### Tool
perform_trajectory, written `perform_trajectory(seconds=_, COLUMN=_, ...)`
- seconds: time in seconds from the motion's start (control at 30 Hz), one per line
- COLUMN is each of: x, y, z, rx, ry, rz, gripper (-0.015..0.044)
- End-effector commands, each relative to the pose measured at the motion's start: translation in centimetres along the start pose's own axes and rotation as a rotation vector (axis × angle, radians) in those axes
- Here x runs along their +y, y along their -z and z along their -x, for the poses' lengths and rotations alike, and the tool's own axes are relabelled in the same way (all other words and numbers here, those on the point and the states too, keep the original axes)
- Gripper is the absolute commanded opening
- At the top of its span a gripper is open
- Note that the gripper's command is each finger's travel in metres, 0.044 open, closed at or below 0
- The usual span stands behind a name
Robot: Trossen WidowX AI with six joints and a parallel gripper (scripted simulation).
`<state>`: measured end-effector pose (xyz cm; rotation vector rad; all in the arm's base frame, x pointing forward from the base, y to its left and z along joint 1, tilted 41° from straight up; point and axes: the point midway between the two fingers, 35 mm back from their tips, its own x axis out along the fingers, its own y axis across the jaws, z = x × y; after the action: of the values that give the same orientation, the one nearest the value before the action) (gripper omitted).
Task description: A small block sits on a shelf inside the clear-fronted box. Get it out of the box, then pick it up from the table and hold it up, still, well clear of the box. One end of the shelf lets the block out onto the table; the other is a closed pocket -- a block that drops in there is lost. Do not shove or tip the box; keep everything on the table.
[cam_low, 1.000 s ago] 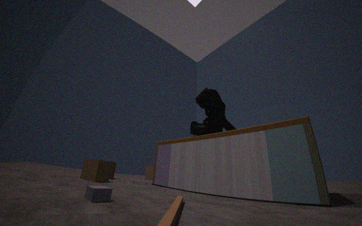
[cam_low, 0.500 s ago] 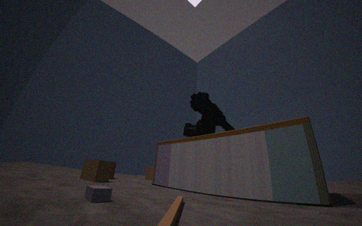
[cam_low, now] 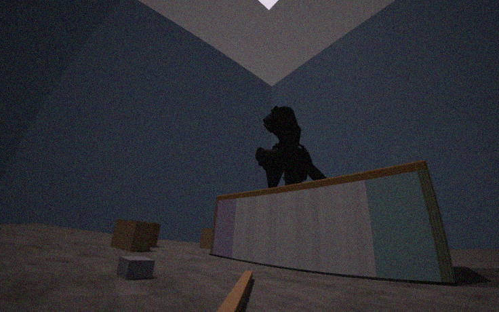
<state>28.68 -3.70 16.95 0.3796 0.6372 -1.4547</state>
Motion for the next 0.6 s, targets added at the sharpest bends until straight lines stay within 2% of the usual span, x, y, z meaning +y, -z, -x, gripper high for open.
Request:
perform_trajectory(seconds=0.0, x=-0.6, y=-0.6, z=-0.1, rx=0.040, ry=-0.027, rz=-0.179, gripper=0.0321)
perform_trajectory(seconds=0.07, x=-1.3, y=-1.5, z=-0.2, rx=0.103, ry=-0.062, rz=-0.447, gripper=0.0285)
perform_trajectory(seconds=0.37, x=-4.4, y=-5.6, z=0.1, rx=0.443, ry=-0.174, rz=-1.595, gripper=0.0285)
perform_trajectory(seconds=0.57, x=-4.7, y=-5.9, z=0.2, rx=0.473, ry=-0.180, rz=-1.673, gripper=0.0285)
